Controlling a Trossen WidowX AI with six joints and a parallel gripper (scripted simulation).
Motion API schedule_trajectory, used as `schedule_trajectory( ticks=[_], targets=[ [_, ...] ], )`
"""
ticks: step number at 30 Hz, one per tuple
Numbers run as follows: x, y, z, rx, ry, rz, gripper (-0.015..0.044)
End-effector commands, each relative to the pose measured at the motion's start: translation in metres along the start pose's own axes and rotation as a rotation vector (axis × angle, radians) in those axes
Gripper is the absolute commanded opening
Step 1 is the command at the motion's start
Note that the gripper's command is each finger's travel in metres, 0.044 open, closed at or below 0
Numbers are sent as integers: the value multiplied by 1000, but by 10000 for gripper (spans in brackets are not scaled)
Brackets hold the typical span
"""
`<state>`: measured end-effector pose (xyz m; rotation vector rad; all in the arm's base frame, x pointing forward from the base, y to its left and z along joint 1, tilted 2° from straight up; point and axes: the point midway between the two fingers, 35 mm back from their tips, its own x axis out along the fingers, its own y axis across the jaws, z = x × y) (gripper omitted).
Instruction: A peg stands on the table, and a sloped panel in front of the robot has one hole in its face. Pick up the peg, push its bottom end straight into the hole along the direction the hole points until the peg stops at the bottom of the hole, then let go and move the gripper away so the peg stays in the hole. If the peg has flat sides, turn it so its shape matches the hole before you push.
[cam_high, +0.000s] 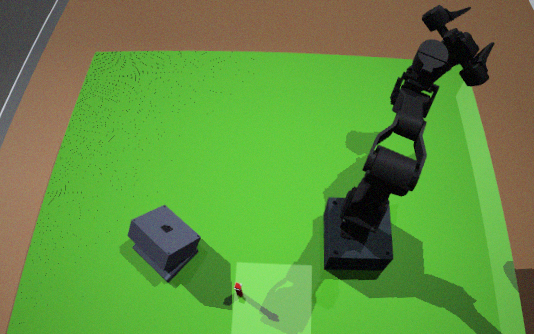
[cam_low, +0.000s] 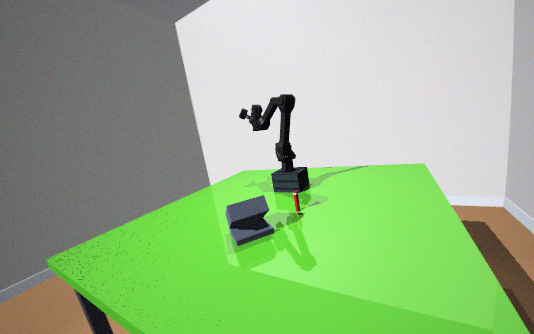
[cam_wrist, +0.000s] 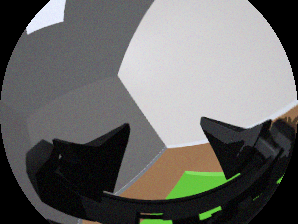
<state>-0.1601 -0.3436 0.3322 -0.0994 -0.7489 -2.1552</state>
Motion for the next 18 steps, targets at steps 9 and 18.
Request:
schedule_trajectory(
  ticks=[9,18],
  targets=[
    [-15,45,-43,16,165,110,440],
    [-37,81,-74,26,296,199,440]
  ],
)
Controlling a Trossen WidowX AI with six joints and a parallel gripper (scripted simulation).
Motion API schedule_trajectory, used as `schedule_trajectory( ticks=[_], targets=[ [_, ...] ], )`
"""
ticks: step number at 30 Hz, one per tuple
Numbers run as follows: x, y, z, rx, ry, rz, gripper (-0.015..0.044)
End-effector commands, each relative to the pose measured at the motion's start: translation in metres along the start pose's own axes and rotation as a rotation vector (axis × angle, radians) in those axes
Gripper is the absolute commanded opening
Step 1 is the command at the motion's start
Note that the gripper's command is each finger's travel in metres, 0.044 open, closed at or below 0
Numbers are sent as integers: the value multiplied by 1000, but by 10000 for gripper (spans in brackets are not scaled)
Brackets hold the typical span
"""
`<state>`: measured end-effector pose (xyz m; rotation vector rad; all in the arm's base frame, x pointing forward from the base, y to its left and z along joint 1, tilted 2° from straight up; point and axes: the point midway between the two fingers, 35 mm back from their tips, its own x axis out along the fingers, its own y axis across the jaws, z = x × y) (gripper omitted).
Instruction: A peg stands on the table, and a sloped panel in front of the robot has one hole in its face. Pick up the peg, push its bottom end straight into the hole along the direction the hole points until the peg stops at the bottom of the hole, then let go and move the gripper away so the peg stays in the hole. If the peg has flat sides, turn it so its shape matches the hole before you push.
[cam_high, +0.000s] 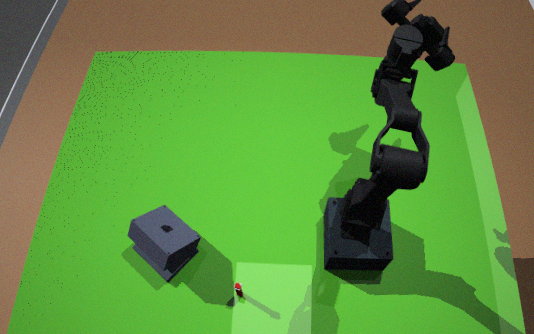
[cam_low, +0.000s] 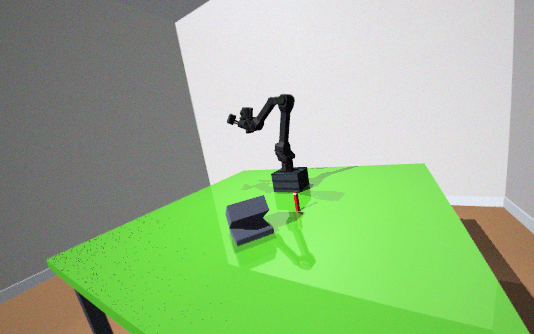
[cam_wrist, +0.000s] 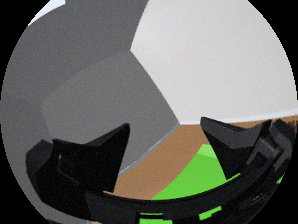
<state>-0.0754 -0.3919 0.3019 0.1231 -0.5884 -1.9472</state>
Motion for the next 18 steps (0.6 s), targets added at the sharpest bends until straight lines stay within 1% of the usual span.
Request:
schedule_trajectory(
  ticks=[1,18],
  targets=[
    [-3,14,-13,5,49,35,440],
    [-37,83,-76,-14,292,206,440]
  ],
)
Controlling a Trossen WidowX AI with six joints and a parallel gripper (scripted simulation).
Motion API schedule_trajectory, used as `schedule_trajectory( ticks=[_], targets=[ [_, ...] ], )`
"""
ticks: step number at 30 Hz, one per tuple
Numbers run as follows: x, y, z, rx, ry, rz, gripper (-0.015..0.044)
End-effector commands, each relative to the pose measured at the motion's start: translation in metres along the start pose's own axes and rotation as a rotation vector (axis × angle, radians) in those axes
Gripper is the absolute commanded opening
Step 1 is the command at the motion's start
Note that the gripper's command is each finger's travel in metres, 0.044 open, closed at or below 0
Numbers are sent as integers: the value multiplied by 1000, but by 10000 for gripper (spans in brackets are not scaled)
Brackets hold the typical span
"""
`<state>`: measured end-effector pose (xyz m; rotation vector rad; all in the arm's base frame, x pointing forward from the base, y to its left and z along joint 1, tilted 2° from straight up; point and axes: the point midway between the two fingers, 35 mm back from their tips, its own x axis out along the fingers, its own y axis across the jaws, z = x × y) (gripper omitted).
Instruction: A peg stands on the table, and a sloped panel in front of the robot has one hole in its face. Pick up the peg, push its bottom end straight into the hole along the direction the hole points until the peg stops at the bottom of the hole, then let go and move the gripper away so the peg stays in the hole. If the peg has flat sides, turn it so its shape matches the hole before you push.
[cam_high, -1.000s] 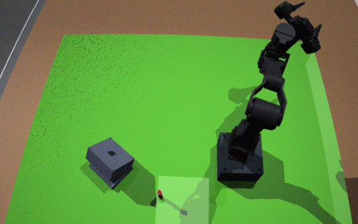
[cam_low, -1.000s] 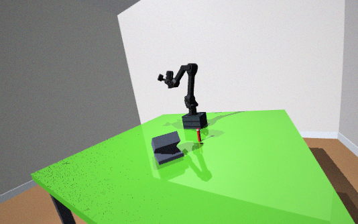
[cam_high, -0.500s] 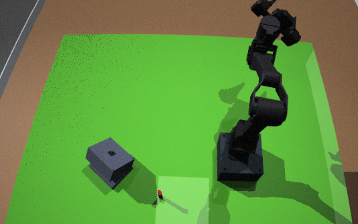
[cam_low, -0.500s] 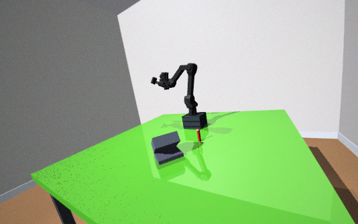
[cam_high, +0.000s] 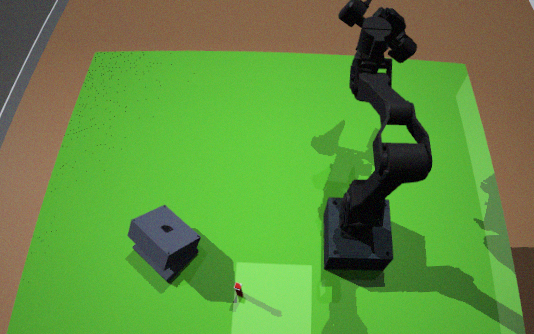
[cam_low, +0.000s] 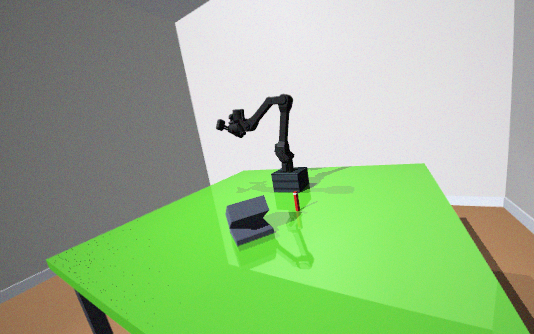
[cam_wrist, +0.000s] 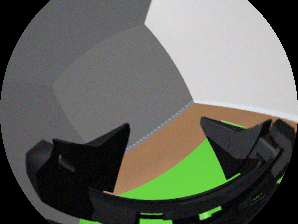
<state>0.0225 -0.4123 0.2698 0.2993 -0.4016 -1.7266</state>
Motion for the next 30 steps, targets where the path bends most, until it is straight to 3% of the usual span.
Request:
schedule_trajectory(
  ticks=[1,30],
  targets=[
    [-3,15,-13,-5,47,37,440],
    [-73,127,-123,-114,446,331,440]
  ],
)
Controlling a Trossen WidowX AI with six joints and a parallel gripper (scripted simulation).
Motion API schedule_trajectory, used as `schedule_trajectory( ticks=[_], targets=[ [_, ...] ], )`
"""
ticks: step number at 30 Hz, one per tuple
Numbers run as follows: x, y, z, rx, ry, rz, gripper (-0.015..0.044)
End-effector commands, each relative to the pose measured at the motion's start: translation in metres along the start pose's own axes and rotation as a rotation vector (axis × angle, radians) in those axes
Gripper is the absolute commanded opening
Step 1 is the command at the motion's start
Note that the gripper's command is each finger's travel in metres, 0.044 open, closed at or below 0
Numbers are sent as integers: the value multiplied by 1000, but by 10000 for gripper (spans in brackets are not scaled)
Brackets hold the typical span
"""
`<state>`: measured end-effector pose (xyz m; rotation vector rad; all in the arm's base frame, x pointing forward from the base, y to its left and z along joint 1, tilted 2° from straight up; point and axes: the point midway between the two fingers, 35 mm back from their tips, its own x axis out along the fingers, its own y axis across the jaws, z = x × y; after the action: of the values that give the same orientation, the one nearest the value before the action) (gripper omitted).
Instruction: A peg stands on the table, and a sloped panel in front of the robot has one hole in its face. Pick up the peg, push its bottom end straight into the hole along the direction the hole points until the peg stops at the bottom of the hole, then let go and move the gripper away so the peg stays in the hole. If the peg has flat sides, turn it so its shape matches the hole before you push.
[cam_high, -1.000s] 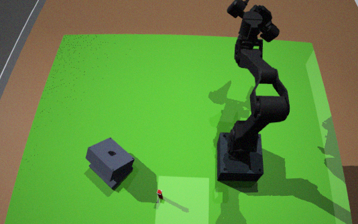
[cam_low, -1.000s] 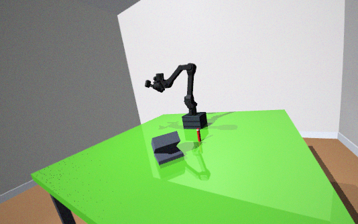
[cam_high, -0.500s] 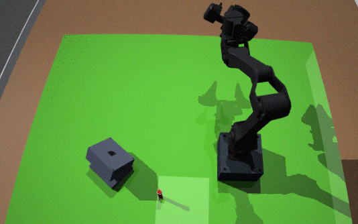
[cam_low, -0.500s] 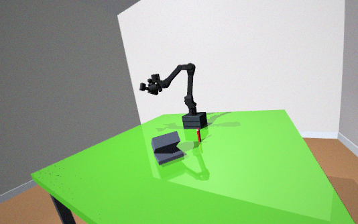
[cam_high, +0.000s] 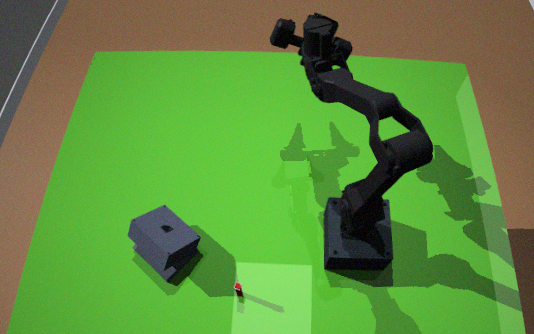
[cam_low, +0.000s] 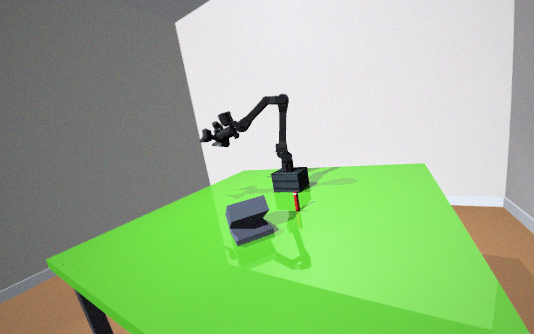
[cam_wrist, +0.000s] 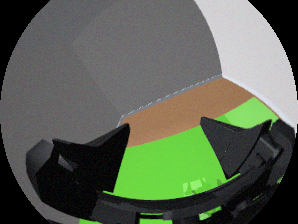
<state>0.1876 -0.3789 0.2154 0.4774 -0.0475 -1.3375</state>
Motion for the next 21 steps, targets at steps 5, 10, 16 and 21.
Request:
schedule_trajectory(
  ticks=[5,10,16,21],
  targets=[
    [-5,32,-30,-25,103,68,440],
    [-12,52,-50,-44,172,111,440],
    [-23,75,-74,-71,253,159,440],
    [-35,93,-94,-96,320,198,440]
  ],
)
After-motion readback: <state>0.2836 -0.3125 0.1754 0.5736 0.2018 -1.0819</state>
